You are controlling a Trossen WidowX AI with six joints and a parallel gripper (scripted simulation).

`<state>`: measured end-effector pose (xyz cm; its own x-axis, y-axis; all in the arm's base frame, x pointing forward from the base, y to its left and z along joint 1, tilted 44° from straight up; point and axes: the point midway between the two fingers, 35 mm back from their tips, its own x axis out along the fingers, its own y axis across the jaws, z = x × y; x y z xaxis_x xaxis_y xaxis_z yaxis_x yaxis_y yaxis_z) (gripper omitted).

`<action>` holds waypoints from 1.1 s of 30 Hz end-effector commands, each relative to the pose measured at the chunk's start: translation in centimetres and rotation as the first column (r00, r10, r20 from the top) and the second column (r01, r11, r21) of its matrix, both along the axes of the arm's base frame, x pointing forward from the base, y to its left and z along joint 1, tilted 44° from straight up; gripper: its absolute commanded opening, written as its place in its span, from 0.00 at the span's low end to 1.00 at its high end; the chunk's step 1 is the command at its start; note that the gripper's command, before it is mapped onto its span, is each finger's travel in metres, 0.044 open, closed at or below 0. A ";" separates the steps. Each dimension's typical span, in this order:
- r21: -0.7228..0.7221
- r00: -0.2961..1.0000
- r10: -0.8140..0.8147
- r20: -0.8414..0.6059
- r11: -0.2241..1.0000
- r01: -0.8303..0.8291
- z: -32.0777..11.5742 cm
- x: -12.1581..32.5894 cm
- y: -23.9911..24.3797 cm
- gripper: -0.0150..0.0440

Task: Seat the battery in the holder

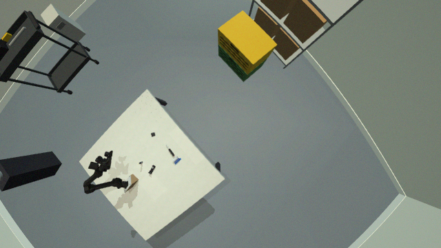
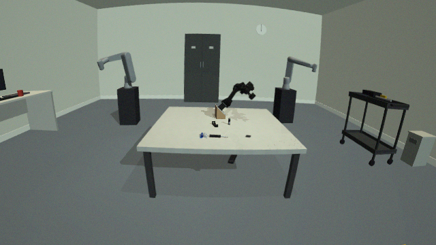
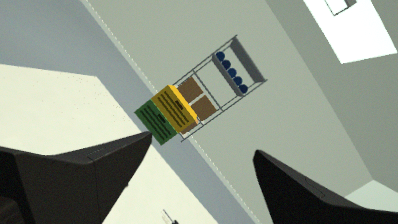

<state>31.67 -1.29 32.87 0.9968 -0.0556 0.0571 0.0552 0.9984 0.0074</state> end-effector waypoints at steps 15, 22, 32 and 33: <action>-0.145 0.458 0.259 -0.850 0.721 -0.677 -20.0 3.5 -1.0 0.26; 0.218 0.055 0.529 -0.847 0.440 -0.871 -25.0 0.5 -0.6 0.25; 0.362 -0.077 0.672 -0.737 0.295 -0.885 -25.8 -0.6 -0.4 0.25; 0.362 -0.078 0.671 -0.737 0.295 -0.884 -25.8 -0.6 -0.3 0.25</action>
<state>30.95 -1.82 6.96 0.0019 0.6809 -0.7324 -0.8792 0.3500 0.3232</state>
